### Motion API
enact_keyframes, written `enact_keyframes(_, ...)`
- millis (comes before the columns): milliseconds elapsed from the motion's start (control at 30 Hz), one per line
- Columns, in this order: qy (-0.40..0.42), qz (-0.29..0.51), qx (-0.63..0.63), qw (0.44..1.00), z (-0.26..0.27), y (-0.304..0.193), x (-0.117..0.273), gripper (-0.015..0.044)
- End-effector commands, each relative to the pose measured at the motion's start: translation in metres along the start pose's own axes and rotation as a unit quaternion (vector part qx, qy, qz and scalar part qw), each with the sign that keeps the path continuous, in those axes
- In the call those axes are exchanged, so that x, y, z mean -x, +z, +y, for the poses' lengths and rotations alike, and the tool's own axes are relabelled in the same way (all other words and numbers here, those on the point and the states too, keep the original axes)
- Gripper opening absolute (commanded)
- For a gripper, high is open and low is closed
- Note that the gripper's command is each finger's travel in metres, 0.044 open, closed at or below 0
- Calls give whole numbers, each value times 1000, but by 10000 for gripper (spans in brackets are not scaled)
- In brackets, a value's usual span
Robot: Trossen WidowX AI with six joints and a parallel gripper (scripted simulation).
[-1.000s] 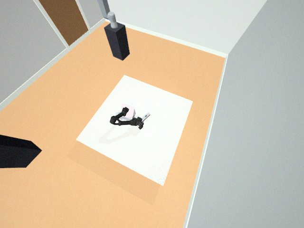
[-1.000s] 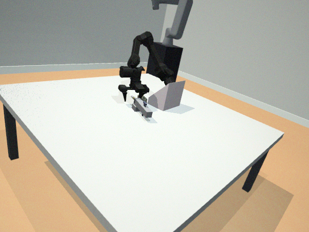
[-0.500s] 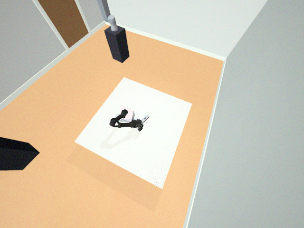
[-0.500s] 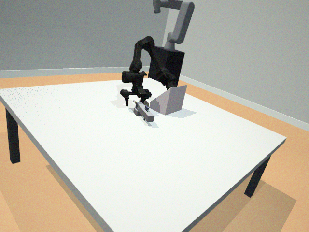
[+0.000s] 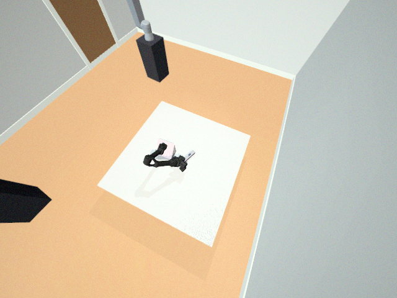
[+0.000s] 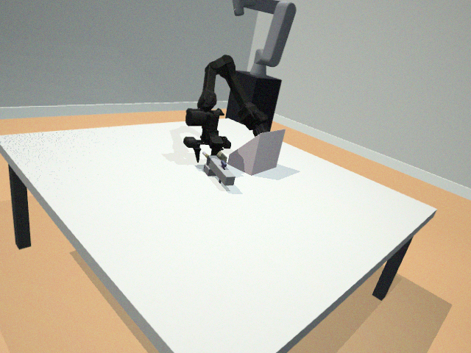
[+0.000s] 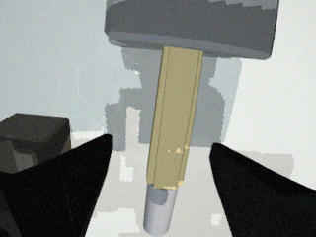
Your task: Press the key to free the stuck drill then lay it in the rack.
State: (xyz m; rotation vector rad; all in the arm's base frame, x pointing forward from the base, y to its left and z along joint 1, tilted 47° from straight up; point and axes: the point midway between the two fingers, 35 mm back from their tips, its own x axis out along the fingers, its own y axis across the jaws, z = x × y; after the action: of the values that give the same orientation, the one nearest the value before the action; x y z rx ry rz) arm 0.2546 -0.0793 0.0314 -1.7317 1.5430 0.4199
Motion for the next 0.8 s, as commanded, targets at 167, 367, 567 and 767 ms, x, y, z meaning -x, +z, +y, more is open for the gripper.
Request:
enact_keyframes(167, 0, 0, 0, 1000, 0, 0, 0, 46)
enact_keyframes(367, 0, 0, 0, 1000, 0, 0, 0, 6)
enact_keyframes(567, 2, 1, 1, 1000, 2, 0, 2, 0)
enact_keyframes(767, 2, 1, 1, 1000, 3, 0, 3, 0)
